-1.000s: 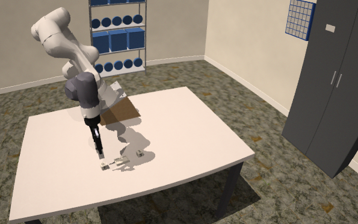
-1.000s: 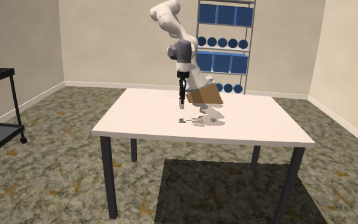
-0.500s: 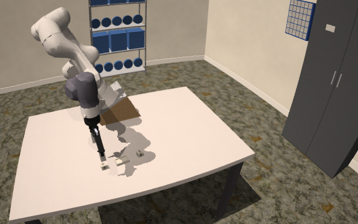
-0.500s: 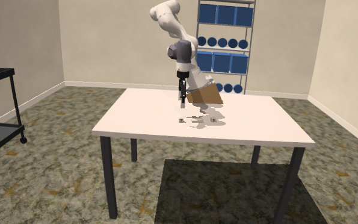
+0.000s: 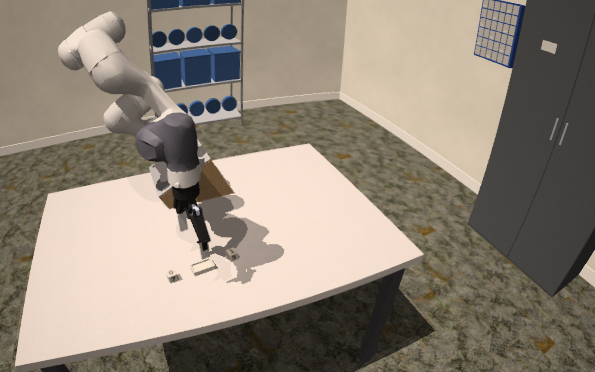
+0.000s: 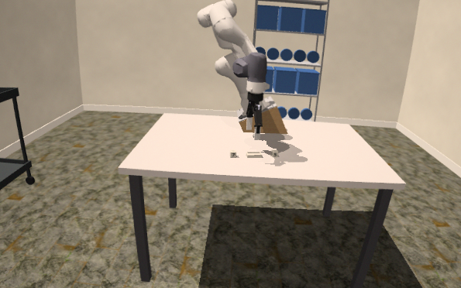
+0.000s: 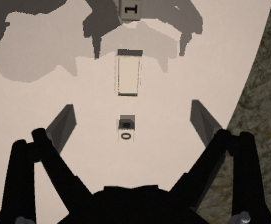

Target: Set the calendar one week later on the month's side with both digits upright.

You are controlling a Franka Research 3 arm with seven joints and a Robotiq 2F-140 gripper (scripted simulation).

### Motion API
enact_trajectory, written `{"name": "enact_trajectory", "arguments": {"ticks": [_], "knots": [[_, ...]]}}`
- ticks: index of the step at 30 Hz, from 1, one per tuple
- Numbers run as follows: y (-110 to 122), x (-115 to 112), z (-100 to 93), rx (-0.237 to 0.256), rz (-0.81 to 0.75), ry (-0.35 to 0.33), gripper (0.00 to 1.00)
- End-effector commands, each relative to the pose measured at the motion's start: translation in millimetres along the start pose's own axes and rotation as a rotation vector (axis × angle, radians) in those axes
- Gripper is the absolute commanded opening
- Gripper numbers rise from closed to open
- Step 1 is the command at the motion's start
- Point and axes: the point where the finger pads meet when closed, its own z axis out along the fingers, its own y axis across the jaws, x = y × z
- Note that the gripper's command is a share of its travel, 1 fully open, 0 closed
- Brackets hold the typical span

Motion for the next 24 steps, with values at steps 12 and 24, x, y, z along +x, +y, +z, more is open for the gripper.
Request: {"name": "enact_trajectory", "arguments": {"ticks": [12,24], "knots": [[1.8,123.9,8.6,-0.001,0.094,-0.005,0.28],[1.8,123.9,8.6,-0.001,0.094,-0.005,0.28]]}}
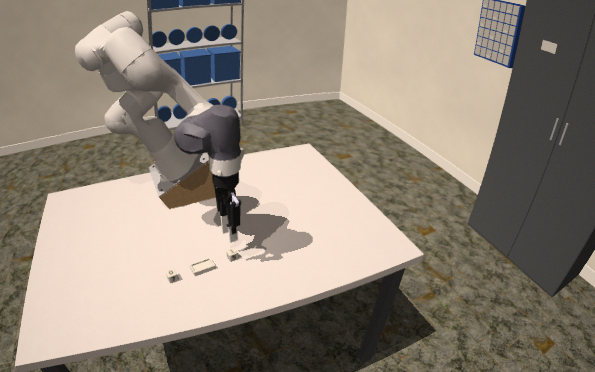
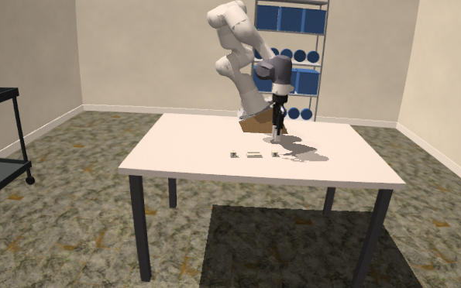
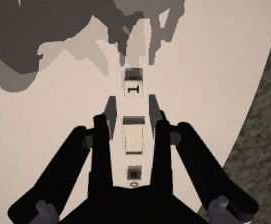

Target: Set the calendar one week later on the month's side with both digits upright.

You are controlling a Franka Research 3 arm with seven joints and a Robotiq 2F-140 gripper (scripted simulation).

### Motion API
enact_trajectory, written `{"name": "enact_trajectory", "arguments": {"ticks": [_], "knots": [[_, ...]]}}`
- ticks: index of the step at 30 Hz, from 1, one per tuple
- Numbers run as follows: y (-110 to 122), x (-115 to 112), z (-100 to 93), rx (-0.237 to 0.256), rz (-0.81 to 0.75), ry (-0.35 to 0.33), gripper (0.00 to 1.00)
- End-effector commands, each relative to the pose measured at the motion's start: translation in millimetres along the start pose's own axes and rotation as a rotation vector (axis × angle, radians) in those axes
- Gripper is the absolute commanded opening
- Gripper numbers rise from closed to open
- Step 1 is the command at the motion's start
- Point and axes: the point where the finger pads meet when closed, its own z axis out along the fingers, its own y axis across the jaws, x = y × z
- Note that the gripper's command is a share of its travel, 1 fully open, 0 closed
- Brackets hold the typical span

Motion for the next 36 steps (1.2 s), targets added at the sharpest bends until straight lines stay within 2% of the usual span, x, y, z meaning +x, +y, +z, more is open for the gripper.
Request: {"name": "enact_trajectory", "arguments": {"ticks": [1,25,36], "knots": [[0.5,0.7,0.8,-0.003,0.039,0.000,0.28],[0.5,0.7,1.3,-0.003,0.039,0.000,0.28],[0.5,0.7,8.5,-0.003,0.039,0.000,0.28]]}}
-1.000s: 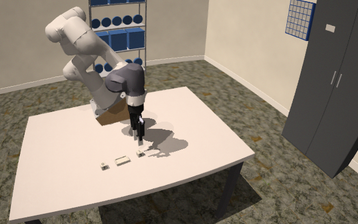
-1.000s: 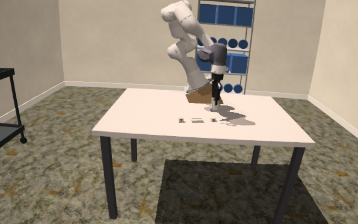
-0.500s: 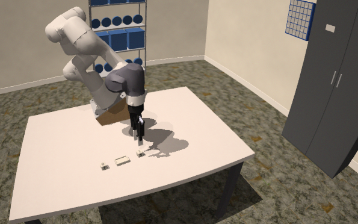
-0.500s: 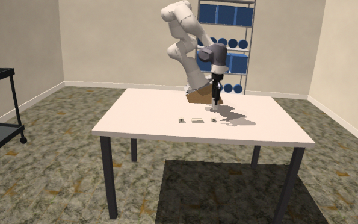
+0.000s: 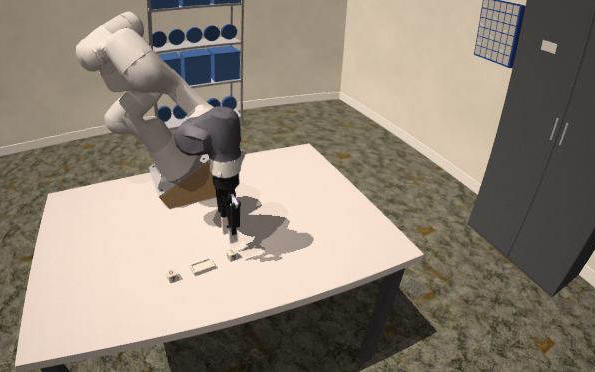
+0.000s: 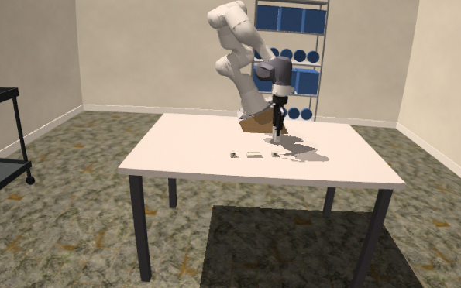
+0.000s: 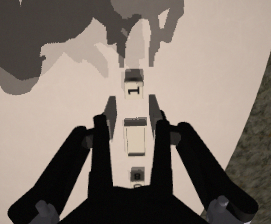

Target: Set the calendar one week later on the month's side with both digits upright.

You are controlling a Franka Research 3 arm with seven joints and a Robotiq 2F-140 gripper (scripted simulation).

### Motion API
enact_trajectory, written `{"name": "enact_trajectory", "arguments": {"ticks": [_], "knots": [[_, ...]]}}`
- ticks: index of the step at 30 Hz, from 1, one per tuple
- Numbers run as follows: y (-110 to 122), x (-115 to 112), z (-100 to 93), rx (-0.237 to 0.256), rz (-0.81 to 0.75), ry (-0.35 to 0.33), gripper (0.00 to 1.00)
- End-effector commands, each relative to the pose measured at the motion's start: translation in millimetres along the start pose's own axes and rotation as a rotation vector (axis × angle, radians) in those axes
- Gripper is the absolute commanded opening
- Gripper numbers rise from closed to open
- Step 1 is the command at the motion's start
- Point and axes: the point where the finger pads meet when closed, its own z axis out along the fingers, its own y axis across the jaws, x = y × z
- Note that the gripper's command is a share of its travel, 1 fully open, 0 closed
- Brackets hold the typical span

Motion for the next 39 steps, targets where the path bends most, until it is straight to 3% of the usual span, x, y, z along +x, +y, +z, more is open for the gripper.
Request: {"name": "enact_trajectory", "arguments": {"ticks": [1,39], "knots": [[1.1,0.0,4.5,-0.003,0.008,0.002,0.28],[1.4,0.1,46.3,-0.003,0.008,0.002,0.28]]}}
